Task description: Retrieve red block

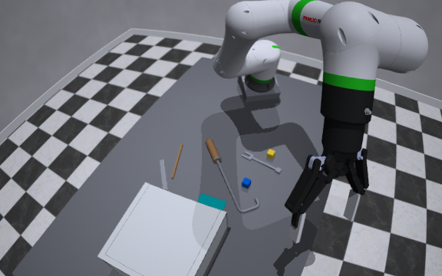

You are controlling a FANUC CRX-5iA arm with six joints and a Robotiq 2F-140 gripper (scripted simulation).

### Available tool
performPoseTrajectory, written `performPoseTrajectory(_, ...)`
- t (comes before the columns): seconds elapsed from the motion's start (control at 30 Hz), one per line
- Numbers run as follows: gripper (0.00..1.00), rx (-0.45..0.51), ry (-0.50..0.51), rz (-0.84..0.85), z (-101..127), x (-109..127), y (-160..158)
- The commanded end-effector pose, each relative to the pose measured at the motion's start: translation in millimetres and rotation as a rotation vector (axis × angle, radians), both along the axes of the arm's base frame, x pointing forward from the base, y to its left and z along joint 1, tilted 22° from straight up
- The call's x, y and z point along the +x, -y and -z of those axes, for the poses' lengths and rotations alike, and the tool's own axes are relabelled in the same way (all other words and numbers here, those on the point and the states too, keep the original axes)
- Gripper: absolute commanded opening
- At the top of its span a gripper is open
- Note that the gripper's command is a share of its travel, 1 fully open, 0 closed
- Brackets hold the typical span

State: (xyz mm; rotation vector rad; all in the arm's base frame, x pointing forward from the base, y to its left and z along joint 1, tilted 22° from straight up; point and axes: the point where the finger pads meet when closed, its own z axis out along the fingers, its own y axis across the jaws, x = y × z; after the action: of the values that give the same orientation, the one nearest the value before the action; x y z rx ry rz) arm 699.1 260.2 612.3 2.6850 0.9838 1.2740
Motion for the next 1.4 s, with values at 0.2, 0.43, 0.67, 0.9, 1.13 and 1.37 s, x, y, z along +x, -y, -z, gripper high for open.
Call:
performPoseTrajectory(0.2, 0.00, 0.000, -0.025, 0.022, 11.6, -1.3, 22.6)
performPoseTrajectory(0.43, 0.00, 0.015, -0.149, 0.132, 67.9, -21.4, 118.6)
performPoseTrajectory(0.67, 0.00, 0.037, -0.224, 0.202, 114.5, -50.6, 187.6)
performPoseTrajectory(0.9, 0.00, 0.071, -0.306, 0.283, 162.1, -90.5, 246.8)
performPoseTrajectory(1.13, 0.00, 0.118, -0.386, 0.367, 207.6, -135.7, 292.2)
performPoseTrajectory(1.37, 0.00, 0.201, -0.490, 0.487, 266.5, -200.6, 335.2)
